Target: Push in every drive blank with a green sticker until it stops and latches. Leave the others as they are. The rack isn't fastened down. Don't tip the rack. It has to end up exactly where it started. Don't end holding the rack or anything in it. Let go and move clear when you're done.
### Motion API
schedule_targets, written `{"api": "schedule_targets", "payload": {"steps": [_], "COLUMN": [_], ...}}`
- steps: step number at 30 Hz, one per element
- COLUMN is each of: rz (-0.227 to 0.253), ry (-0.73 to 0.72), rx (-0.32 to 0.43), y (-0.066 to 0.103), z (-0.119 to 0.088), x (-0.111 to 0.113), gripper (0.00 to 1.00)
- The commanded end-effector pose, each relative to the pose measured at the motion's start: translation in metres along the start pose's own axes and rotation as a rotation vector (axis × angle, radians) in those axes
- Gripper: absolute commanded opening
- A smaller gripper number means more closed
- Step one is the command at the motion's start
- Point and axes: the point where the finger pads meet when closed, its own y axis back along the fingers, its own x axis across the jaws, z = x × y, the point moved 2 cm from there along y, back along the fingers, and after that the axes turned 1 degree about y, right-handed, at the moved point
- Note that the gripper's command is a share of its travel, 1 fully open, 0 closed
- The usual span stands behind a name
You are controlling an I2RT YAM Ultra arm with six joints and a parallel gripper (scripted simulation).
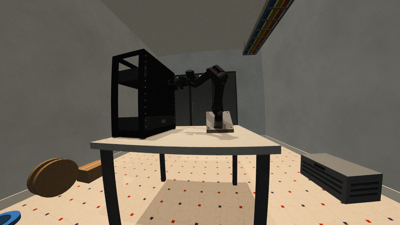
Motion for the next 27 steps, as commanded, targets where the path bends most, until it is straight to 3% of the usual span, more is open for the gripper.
{"api": "schedule_targets", "payload": {"steps": [1,6,27], "rz": [-0.024,-0.029,-0.028], "ry": [-0.003,0.005,-0.009], "rx": [0.006,-0.003,0.019], "y": [-0.0064,-0.0152,-0.011], "z": [-0.0003,0.0012,-0.0056], "x": [-0.0109,-0.0084,-0.0104], "gripper": [0.0,0.0,0.0]}}
